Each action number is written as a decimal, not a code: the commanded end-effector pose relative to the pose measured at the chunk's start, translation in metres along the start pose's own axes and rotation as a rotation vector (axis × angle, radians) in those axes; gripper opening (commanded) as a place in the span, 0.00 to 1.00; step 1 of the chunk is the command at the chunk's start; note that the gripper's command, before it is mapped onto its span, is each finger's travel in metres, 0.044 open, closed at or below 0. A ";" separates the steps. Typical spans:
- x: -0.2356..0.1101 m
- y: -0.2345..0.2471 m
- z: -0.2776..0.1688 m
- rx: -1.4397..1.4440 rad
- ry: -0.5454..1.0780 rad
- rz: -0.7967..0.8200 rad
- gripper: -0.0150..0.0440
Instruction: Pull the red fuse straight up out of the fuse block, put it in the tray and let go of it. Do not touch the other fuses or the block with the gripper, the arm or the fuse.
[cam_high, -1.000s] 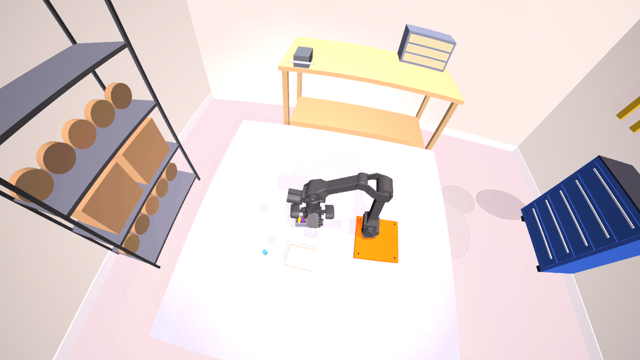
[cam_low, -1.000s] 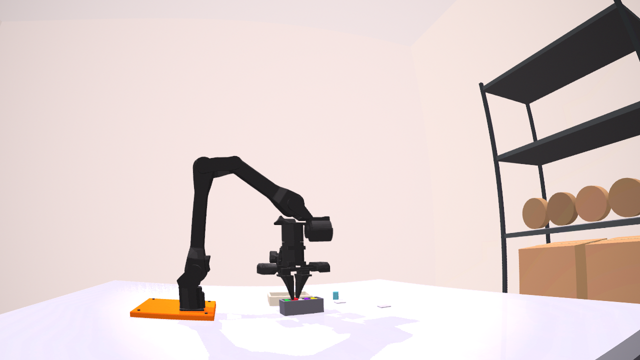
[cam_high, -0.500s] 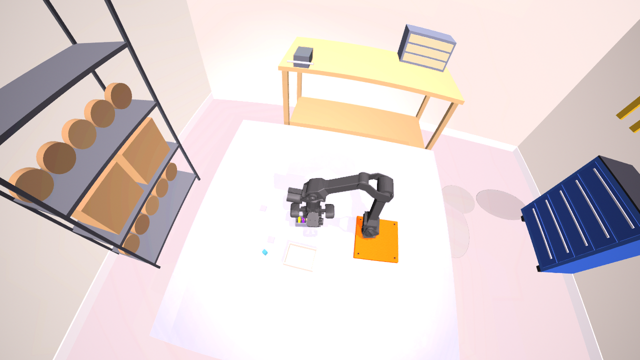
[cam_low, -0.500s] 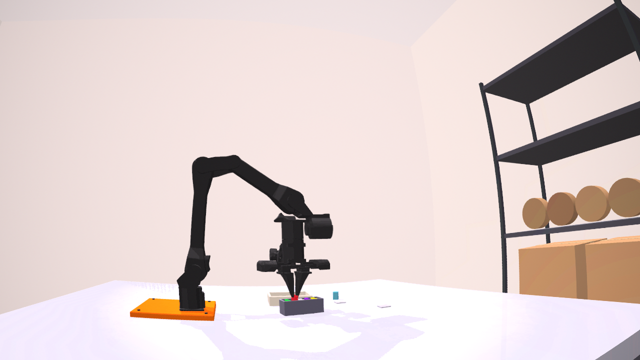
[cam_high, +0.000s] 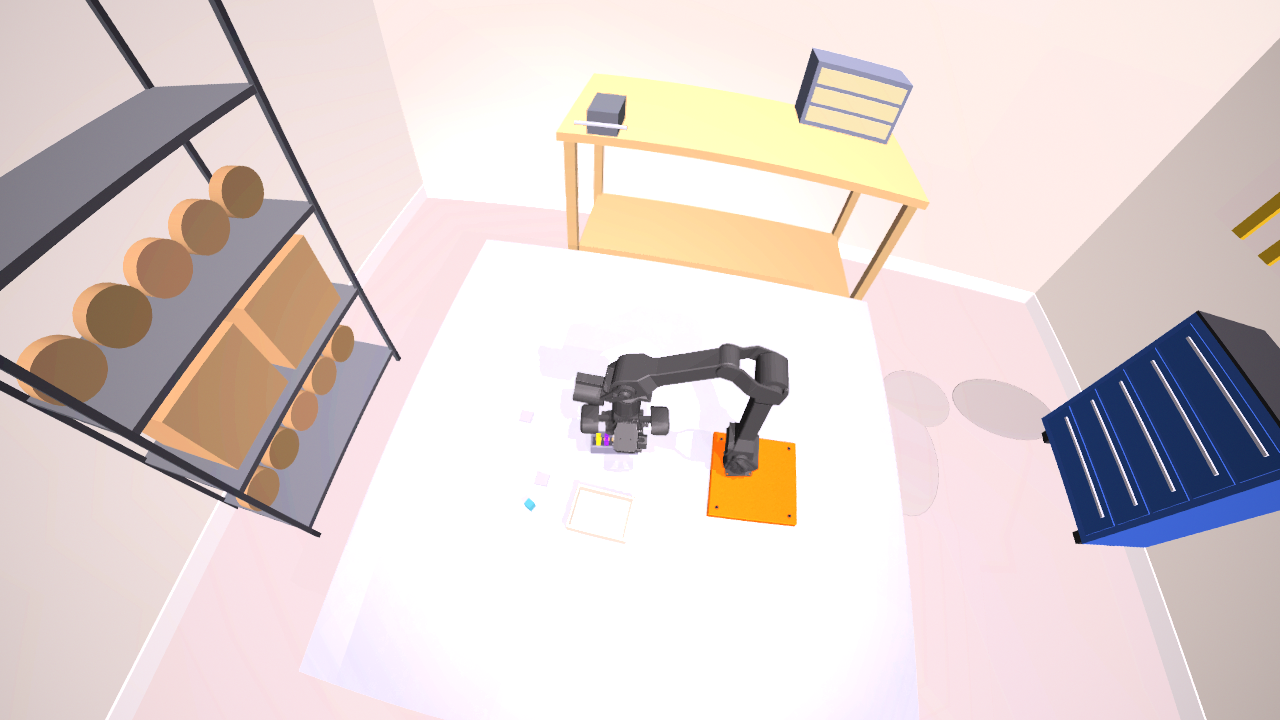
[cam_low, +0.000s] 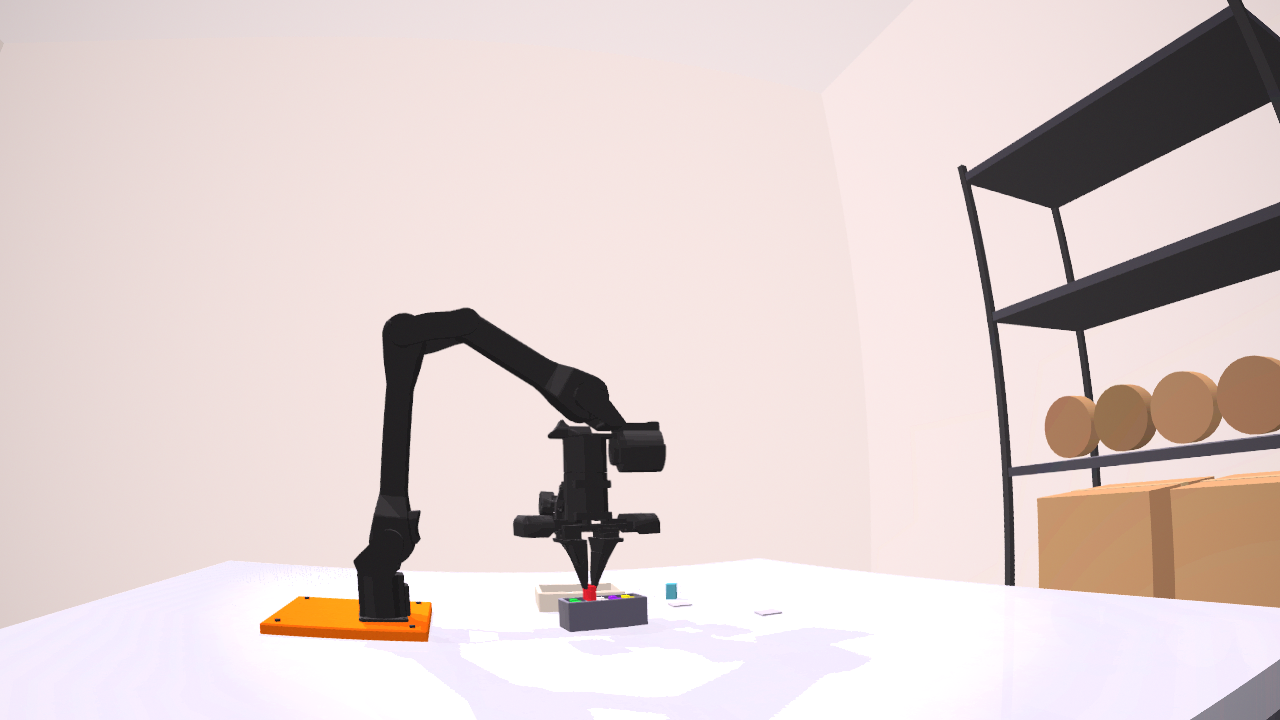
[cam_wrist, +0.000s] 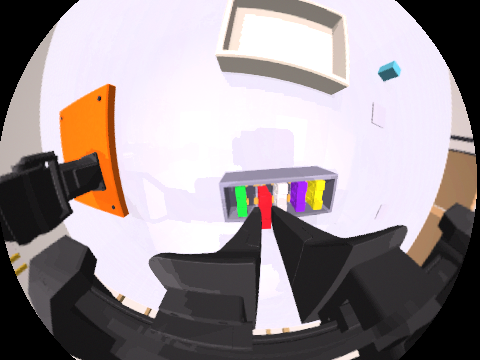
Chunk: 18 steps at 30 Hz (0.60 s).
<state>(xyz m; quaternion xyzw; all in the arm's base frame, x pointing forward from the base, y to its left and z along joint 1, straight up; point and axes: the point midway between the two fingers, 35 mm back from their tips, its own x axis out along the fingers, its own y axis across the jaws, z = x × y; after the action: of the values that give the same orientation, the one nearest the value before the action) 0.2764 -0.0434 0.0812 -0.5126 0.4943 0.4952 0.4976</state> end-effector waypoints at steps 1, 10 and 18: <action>-0.003 0.000 0.000 -0.002 -0.003 -0.002 0.25; -0.007 0.000 0.000 -0.002 -0.003 -0.002 0.25; -0.011 0.000 0.001 -0.002 -0.004 -0.002 0.25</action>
<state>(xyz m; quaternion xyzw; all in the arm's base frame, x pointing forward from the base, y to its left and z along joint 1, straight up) 0.2760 -0.0433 0.0901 -0.5126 0.4943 0.4953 0.4976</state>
